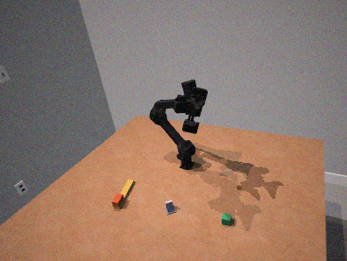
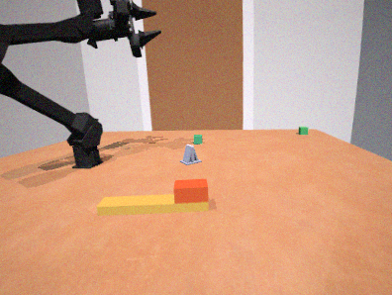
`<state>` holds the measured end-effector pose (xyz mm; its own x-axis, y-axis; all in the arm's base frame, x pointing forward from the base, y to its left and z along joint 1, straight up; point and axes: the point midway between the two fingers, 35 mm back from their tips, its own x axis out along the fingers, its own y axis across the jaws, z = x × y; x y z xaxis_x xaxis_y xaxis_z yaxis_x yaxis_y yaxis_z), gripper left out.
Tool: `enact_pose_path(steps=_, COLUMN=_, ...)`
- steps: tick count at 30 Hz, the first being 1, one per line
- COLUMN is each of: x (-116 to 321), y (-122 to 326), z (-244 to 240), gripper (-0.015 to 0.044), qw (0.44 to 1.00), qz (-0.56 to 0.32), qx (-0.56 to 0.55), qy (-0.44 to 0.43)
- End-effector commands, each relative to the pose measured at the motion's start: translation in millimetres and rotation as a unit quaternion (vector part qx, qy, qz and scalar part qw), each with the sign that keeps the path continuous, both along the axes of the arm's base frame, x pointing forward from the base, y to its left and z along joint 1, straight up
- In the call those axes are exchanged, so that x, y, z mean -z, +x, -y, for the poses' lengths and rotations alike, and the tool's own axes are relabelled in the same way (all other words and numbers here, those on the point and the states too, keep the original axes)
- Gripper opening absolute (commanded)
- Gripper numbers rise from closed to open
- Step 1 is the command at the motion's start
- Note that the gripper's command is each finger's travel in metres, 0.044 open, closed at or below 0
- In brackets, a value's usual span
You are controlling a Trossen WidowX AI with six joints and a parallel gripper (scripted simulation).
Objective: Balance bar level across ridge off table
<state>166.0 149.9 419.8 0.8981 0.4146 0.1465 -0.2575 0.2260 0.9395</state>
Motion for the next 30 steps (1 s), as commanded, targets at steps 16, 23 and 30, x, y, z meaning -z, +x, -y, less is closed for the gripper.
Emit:
enact_pose_path(steps=16, x=22.6, y=57.1, z=-2.7, gripper=0.0315, qw=0.993, qz=-0.087, qx=0.073, qy=-0.033)
enact_pose_path(steps=23, x=35.3, y=80.5, z=3.7, gripper=0.0315, qw=0.985, qz=-0.128, qx=0.105, qy=-0.037)
enact_pose_path(steps=30, x=49.7, y=103.6, z=14.2, gripper=0.0315, qw=0.975, qz=-0.173, qx=0.138, qy=-0.036)
